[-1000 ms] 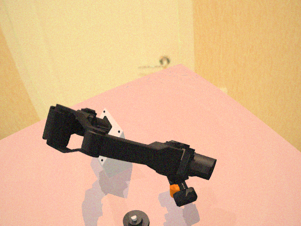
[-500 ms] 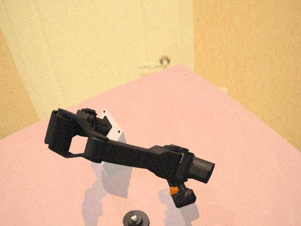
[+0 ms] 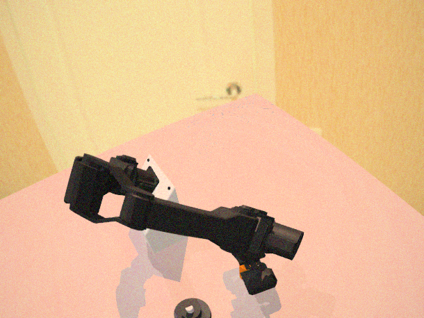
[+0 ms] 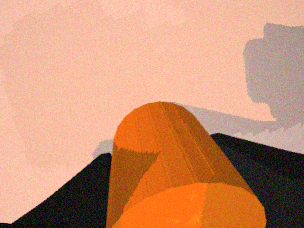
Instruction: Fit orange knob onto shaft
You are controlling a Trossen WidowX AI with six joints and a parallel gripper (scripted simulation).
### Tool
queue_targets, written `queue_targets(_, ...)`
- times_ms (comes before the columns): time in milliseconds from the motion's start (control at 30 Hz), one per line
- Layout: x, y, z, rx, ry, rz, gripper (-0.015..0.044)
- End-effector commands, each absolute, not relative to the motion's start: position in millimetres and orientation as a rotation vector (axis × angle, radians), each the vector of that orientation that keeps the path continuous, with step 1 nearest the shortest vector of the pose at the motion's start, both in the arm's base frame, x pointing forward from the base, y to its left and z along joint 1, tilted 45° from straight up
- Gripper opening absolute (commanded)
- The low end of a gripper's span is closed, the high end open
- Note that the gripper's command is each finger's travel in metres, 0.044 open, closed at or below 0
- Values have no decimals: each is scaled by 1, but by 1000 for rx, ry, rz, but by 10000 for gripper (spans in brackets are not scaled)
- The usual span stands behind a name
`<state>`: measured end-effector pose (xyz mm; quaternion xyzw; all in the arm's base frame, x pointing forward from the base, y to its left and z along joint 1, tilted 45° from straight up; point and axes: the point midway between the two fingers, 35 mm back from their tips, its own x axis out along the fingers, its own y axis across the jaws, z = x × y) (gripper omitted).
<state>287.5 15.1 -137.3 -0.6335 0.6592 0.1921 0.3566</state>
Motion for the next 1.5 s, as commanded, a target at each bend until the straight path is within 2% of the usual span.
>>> queue_targets(0,291,26,-130,-1633,1689,495,0)
queue_targets(1467,287,116,-43,-1630,1689,497,0)
